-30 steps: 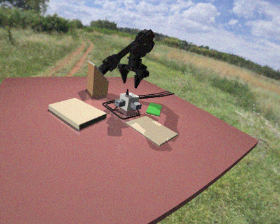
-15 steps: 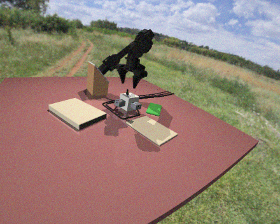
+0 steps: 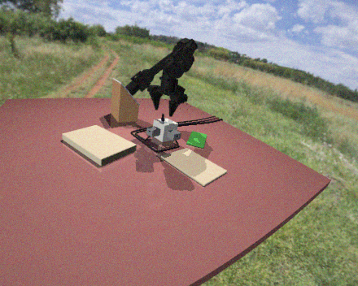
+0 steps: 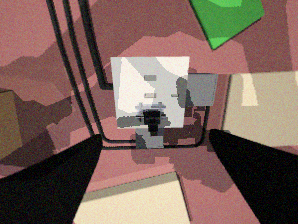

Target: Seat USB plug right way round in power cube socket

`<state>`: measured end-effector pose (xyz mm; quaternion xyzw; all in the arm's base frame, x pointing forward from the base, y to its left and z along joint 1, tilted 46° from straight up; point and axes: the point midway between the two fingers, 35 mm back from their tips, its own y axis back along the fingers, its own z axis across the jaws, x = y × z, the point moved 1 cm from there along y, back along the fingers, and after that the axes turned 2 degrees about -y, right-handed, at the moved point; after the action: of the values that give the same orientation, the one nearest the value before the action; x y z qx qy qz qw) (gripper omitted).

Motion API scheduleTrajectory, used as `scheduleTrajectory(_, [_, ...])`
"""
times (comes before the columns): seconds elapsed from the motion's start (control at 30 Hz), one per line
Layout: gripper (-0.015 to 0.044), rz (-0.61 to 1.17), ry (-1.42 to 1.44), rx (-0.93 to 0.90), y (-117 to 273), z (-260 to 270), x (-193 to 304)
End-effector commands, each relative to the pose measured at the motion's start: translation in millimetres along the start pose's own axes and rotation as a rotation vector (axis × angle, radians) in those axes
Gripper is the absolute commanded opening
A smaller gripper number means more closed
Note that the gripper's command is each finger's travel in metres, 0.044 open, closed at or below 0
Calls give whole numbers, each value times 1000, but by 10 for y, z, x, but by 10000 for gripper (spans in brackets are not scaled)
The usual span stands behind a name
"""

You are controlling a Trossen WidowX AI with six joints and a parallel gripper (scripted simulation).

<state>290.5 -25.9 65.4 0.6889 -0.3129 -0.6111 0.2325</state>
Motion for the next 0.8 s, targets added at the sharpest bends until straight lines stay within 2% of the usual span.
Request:
scheduleTrajectory(0.0, [440, -5, -6, -3, -63, 13, -3])
scheduleTrajectory(0.37, [440, -6, -6, -3, -112, 14, -3])
scheduleTrajectory(0.77, [125, -1, 0, -2, -94, 5, -3])
